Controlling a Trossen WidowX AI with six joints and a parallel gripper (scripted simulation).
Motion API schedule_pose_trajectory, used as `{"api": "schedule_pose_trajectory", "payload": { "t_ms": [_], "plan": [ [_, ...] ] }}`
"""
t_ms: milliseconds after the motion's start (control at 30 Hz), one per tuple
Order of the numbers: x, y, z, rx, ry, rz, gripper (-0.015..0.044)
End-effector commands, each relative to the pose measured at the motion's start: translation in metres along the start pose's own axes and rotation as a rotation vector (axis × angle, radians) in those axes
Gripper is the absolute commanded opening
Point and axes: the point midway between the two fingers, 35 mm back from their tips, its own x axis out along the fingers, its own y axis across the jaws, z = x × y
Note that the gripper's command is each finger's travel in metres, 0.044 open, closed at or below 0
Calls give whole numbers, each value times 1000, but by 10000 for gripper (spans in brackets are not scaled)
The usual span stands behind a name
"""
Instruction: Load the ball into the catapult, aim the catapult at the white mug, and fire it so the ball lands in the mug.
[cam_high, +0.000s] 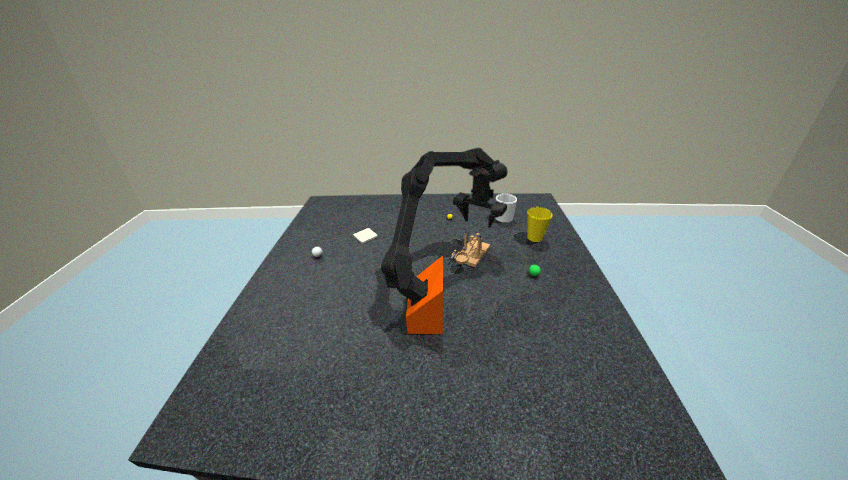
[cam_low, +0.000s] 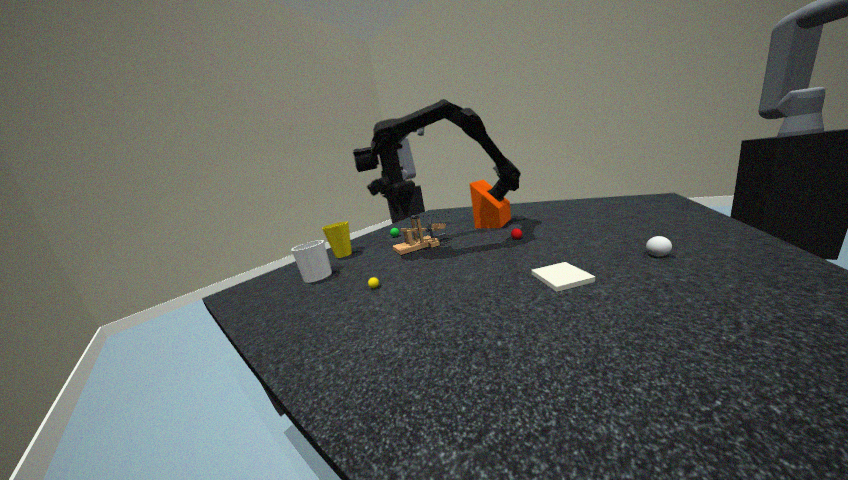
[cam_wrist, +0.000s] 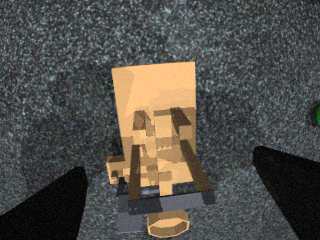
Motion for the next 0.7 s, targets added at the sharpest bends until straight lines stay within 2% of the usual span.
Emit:
{"api": "schedule_pose_trajectory", "payload": {
  "t_ms": [0, 167, 667],
  "plan": [
    [-5, -1, -1, -1, -12, 0, 440],
    [38, -1, 0, -1, -11, 2, 440],
    [57, -1, 1, -1, -11, 2, 440]
  ]
}}
